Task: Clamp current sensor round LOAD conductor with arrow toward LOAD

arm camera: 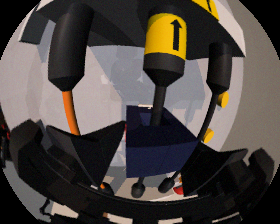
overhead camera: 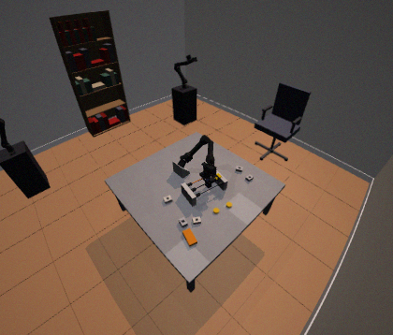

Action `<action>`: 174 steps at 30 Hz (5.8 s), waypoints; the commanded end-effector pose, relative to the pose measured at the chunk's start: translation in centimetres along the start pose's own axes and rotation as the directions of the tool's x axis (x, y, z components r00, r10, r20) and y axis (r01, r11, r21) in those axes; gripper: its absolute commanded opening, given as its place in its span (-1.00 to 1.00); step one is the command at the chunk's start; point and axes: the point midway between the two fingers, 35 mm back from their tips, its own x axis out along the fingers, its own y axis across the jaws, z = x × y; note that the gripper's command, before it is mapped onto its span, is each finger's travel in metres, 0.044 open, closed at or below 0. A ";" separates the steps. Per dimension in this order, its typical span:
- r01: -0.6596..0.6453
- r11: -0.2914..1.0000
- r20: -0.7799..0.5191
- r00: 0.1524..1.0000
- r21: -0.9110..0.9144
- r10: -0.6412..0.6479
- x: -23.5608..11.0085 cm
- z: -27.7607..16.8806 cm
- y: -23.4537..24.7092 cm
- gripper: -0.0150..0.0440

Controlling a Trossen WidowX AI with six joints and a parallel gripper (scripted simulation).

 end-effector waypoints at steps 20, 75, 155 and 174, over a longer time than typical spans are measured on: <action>-0.008 1.000 -0.001 1.000 0.005 0.008 -0.1 -0.1 0.1 -0.49; -0.002 1.000 0.000 1.000 0.000 0.002 0.0 -0.1 0.0 0.42; -0.003 1.000 0.000 1.000 0.001 0.003 0.0 -0.1 0.0 0.42; -0.003 1.000 0.000 1.000 0.001 0.003 0.0 -0.1 0.0 0.42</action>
